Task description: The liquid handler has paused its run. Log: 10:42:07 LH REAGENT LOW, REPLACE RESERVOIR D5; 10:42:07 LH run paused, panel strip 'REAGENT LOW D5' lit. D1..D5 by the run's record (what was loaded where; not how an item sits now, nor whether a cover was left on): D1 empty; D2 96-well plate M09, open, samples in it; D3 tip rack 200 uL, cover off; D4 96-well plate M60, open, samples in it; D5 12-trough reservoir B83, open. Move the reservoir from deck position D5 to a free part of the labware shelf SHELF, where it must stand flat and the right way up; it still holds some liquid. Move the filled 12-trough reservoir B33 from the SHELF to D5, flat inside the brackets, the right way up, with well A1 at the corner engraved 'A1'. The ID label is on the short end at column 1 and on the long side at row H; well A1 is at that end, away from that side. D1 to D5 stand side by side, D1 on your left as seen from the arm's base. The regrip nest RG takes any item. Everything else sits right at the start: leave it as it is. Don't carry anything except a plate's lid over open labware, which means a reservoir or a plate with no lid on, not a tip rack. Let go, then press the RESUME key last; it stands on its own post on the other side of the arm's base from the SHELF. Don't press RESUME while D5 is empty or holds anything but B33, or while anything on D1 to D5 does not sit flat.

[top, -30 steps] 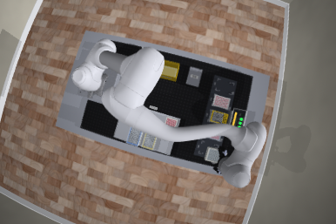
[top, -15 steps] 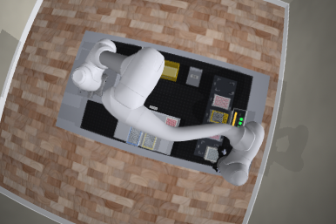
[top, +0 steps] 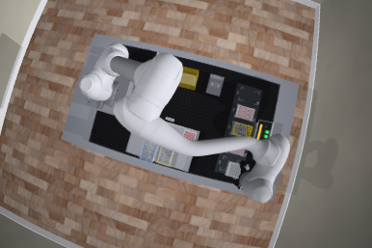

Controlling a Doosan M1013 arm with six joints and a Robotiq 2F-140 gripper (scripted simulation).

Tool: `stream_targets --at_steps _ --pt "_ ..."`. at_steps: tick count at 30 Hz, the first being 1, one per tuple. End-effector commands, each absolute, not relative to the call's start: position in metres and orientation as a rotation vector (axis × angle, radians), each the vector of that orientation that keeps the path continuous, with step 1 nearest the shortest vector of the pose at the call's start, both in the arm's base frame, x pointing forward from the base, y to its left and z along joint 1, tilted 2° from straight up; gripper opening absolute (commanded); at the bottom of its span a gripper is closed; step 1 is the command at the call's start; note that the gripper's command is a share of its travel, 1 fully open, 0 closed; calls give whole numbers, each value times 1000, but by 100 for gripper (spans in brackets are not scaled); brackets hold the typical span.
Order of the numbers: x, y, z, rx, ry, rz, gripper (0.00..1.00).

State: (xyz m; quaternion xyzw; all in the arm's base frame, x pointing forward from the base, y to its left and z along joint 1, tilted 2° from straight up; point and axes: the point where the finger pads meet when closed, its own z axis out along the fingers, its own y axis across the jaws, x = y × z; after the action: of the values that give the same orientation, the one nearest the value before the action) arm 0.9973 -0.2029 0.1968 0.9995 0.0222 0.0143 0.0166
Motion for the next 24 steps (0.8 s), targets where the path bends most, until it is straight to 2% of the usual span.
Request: stream_targets --at_steps 1,24 --pt "996 -204 186 3111 65 37 0" --pt "997 -206 151 3111 65 37 0"
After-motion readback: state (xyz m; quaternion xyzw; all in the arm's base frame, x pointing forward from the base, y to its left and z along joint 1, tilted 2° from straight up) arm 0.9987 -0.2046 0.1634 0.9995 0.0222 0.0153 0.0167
